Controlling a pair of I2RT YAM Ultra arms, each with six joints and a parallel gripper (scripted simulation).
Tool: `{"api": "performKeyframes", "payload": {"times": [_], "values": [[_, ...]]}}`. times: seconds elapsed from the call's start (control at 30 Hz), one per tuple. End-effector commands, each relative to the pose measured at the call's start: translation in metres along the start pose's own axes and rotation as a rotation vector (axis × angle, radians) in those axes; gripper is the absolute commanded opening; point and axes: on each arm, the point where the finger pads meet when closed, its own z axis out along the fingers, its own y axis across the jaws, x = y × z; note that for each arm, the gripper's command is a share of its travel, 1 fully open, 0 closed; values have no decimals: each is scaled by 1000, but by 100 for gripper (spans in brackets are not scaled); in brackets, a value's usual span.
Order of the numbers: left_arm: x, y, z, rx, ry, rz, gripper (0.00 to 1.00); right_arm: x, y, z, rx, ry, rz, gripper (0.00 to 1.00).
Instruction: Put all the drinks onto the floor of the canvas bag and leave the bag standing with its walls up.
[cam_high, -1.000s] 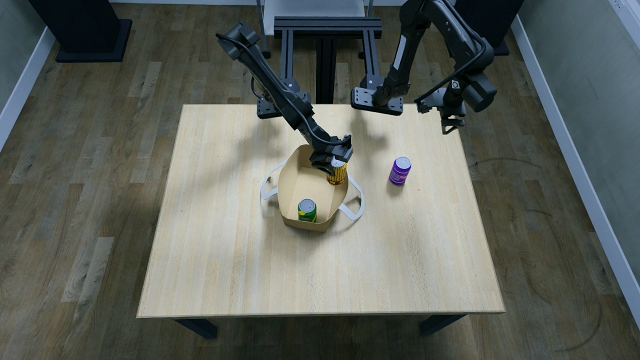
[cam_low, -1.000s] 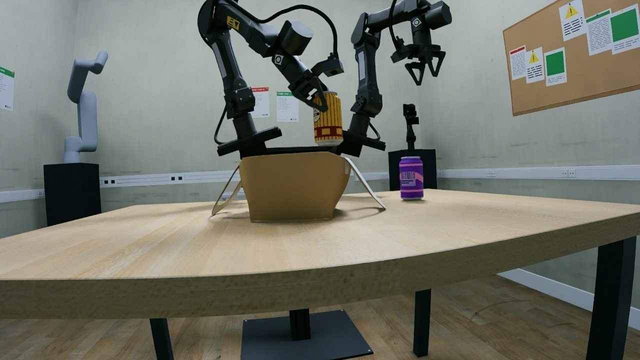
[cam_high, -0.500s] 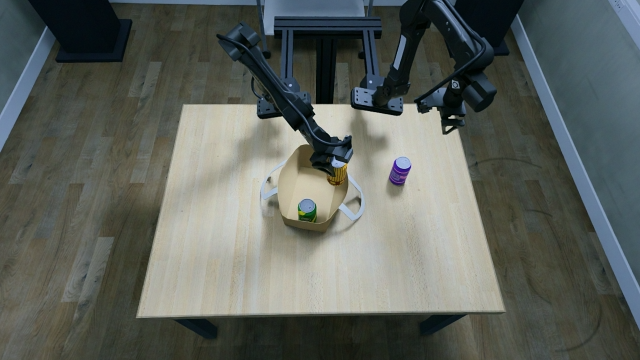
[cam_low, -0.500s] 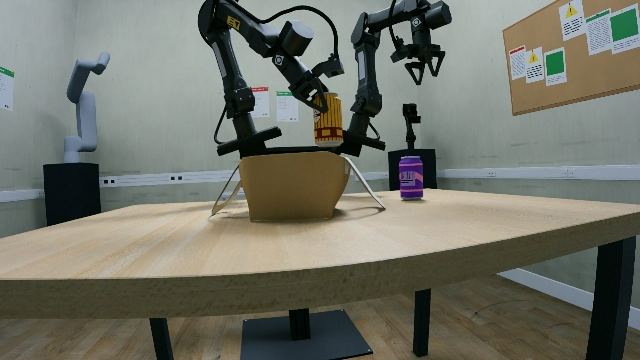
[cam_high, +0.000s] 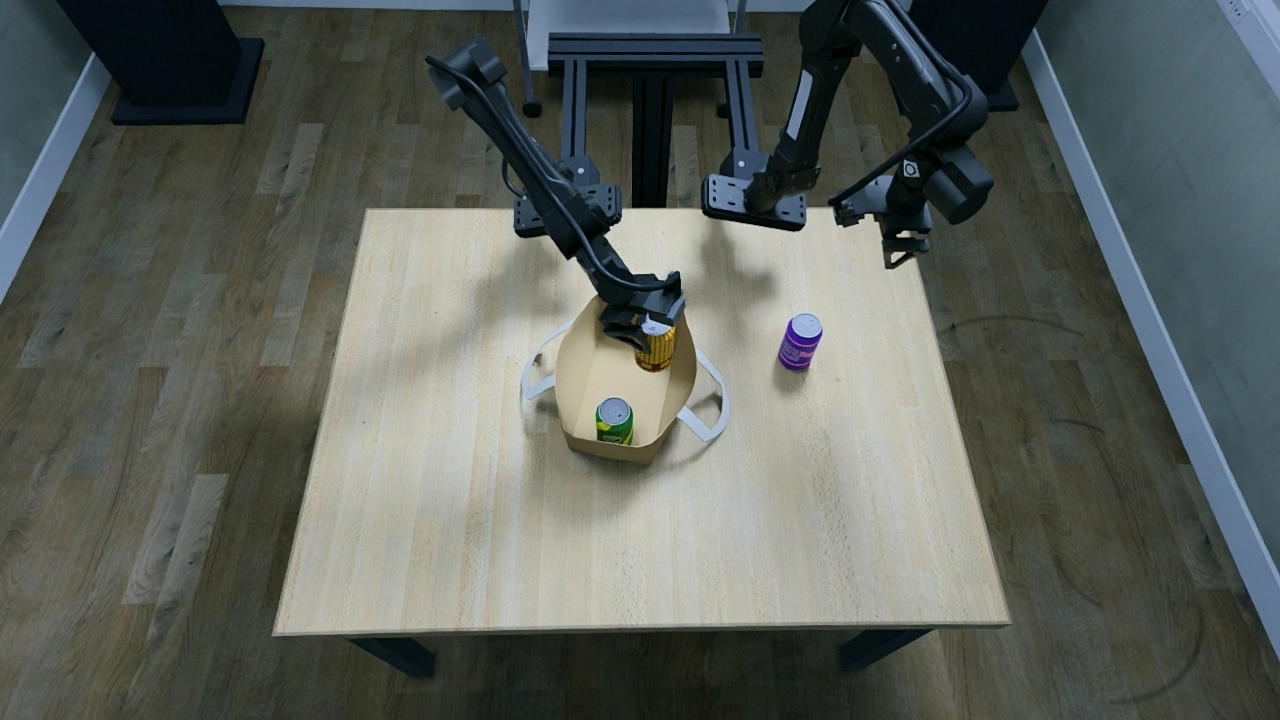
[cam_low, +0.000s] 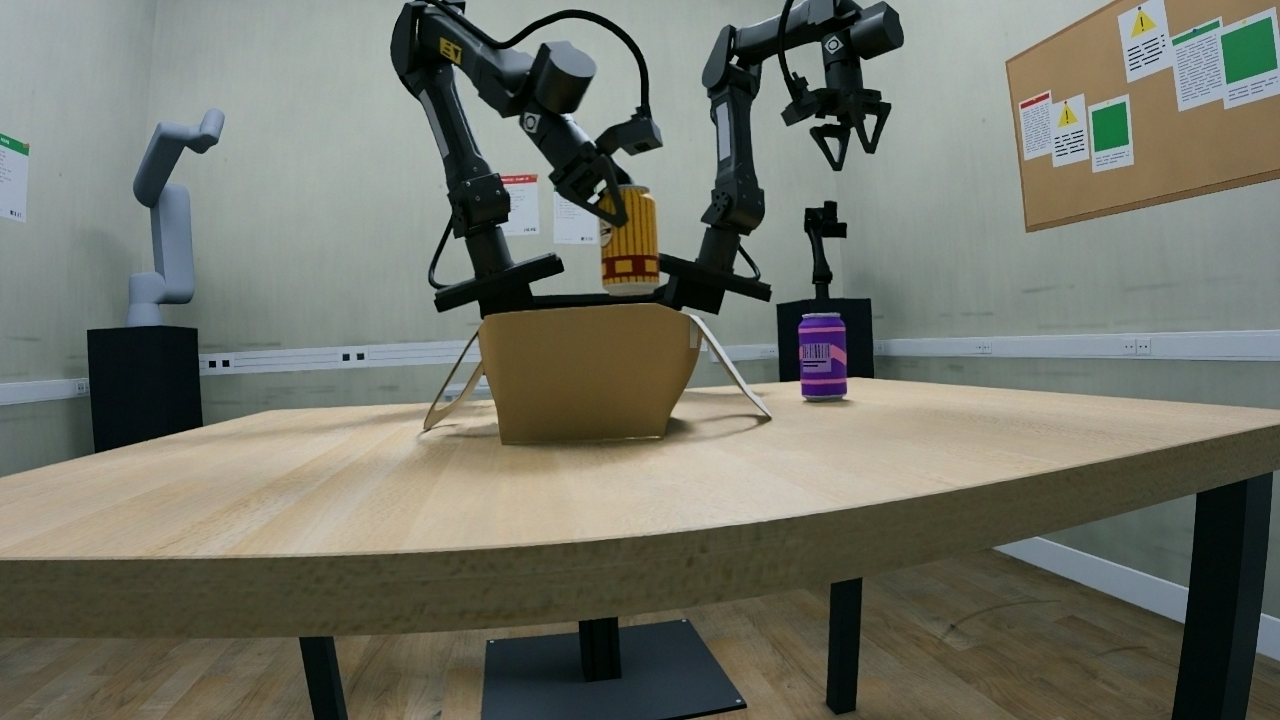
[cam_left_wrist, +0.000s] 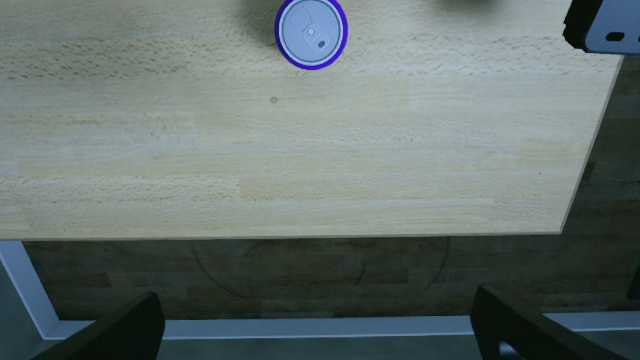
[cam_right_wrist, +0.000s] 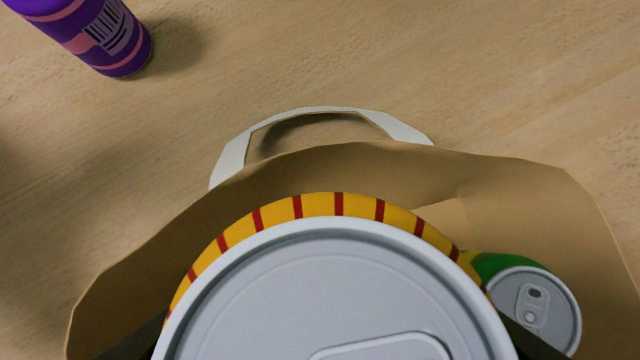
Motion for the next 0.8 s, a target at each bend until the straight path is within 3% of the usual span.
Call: {"api": "performKeyframes", "payload": {"times": [0.0, 0.07, 0.13, 0.53, 0.57, 0.7, 0.77], "values": [[-2, 2, -9, -31, -5, 3, 100, -30, -14, -19, 34, -129, -21, 70], [-2, 2, -9, -31, -5, 3, 100, -30, -14, -19, 34, -129, -21, 70], [-2, 2, -9, -31, -5, 3, 100, -3, -1, -19, -25, -76, -34, 70], [-2, 2, -9, -31, -5, 3, 100, 19, -20, -39, -6, -96, -45, 70], [-2, 2, -9, -31, -5, 3, 100, 2, -33, -43, 42, -129, -36, 70], [-2, 2, -9, -31, -5, 3, 100, 11, -17, -35, 15, -113, -47, 70], [-2, 2, -9, -31, -5, 3, 100, 2, -25, -39, 34, -132, -51, 70]]}}
